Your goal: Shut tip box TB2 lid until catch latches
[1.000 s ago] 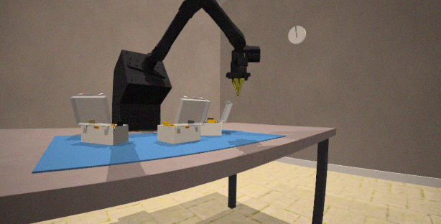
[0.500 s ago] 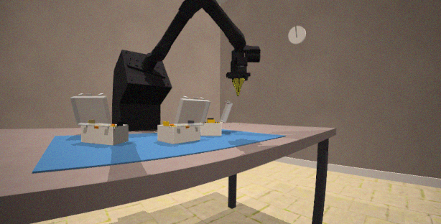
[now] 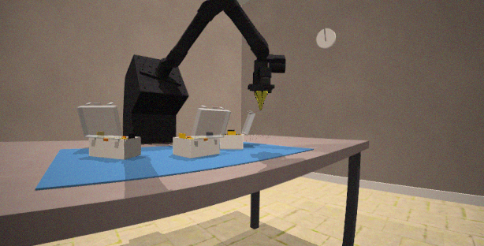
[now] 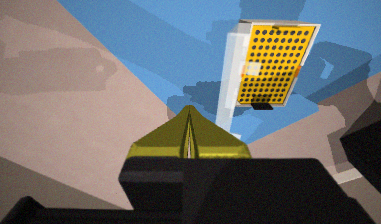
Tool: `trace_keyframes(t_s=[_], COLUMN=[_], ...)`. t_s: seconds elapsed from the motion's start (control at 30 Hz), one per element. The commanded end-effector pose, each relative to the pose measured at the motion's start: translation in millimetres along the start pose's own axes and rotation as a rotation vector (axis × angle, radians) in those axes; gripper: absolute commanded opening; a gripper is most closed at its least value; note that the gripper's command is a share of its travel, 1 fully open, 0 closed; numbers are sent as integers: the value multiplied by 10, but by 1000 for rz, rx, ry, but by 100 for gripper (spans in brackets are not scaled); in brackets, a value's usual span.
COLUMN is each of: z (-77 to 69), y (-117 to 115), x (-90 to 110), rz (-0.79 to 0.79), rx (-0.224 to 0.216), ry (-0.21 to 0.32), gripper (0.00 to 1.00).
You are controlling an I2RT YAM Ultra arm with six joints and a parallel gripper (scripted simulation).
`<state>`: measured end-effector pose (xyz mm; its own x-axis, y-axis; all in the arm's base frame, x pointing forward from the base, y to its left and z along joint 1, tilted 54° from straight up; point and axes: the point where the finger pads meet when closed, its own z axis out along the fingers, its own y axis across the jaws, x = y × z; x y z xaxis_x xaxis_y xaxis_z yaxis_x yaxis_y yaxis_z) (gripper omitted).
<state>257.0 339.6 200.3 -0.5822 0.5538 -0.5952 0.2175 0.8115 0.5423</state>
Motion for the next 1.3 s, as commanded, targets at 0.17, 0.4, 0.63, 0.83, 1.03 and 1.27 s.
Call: trace_keyframes(t_s=[0.17, 0.4, 0.63, 0.83, 1.03, 1.27], z=[81, 164, 281, 294, 294, 287], y=[55, 57, 59, 60, 60, -7], x=[-1, -1, -1, -1, -1, -1], rz=[0, 0, 0, 0, 0, 0], rx=[-20, -20, -20, -20, -20, -20], ry=[1, 1, 1, 1, 1, 1], gripper=[0, 0, 0, 0, 0, 0])
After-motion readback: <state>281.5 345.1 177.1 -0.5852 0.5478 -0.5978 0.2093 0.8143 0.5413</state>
